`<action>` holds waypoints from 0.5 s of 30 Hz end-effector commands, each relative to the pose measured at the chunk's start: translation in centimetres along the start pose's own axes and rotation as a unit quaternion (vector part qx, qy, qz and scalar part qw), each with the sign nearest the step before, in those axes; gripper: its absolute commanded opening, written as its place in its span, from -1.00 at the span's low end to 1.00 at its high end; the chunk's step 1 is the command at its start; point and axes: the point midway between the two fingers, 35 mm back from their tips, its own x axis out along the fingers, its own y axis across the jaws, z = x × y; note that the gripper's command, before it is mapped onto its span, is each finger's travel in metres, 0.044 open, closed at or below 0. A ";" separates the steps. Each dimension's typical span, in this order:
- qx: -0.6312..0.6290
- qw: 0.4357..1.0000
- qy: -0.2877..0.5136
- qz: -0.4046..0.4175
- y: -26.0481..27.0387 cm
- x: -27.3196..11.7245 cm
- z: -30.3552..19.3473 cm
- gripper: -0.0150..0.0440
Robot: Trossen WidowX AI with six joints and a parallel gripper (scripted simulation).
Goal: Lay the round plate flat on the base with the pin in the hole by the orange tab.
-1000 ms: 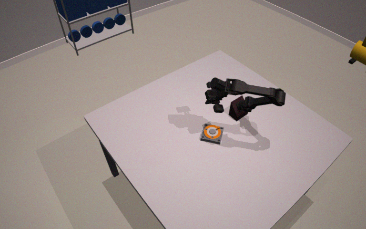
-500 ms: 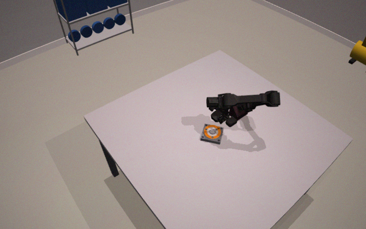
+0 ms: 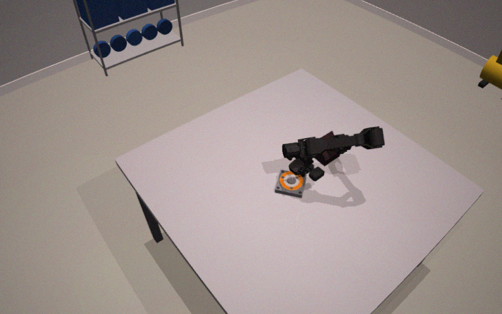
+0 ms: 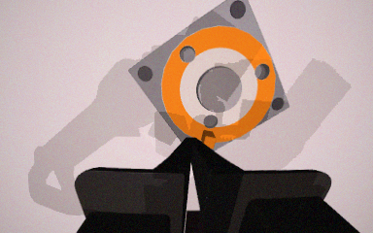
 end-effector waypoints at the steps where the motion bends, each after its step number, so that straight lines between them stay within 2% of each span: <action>1: 0.004 1.000 0.000 0.004 0.1 0.9 -0.2 -0.49; 15: 0.004 1.000 0.000 0.004 -1.3 0.9 -0.9 -0.49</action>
